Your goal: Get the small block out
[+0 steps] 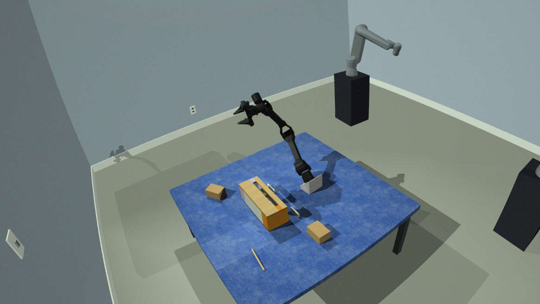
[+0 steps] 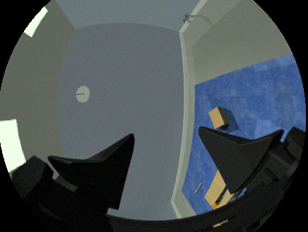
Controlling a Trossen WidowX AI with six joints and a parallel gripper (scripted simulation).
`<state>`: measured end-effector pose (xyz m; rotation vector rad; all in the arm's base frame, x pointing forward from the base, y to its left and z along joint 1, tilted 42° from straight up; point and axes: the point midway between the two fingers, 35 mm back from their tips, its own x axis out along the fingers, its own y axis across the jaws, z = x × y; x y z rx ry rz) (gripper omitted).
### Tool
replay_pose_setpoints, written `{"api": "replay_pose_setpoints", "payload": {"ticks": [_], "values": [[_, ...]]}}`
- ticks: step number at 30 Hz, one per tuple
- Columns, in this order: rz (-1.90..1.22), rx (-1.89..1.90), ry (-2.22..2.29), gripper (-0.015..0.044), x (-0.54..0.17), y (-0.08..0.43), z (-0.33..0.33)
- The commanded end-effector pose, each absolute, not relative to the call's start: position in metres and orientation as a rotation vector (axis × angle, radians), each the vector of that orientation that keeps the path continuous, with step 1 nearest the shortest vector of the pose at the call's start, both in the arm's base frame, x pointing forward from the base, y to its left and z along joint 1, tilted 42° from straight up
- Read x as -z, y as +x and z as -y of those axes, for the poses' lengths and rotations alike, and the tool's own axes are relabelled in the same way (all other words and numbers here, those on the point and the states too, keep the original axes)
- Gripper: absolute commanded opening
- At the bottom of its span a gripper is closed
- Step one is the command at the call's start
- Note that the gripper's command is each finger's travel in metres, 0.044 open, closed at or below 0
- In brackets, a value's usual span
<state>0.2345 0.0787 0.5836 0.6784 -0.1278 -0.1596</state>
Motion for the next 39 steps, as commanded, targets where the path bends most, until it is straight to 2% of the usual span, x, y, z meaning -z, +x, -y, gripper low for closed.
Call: {"api": "replay_pose_setpoints", "payload": {"ticks": [1,8,14,20,26,39], "values": [[0.031,0.180,0.655,0.0400,-0.543,0.266,-0.100],[-0.200,0.261,0.723,0.0400,-0.449,0.315,-0.118],[-0.456,0.445,0.778,0.0400,-0.349,0.336,-0.115],[-0.688,0.730,0.846,0.0400,-0.258,0.328,-0.094],[-0.872,1.156,0.909,0.0400,-0.179,0.289,-0.064],[-0.888,1.216,0.914,0.0400,-0.170,0.283,-0.059]]}}
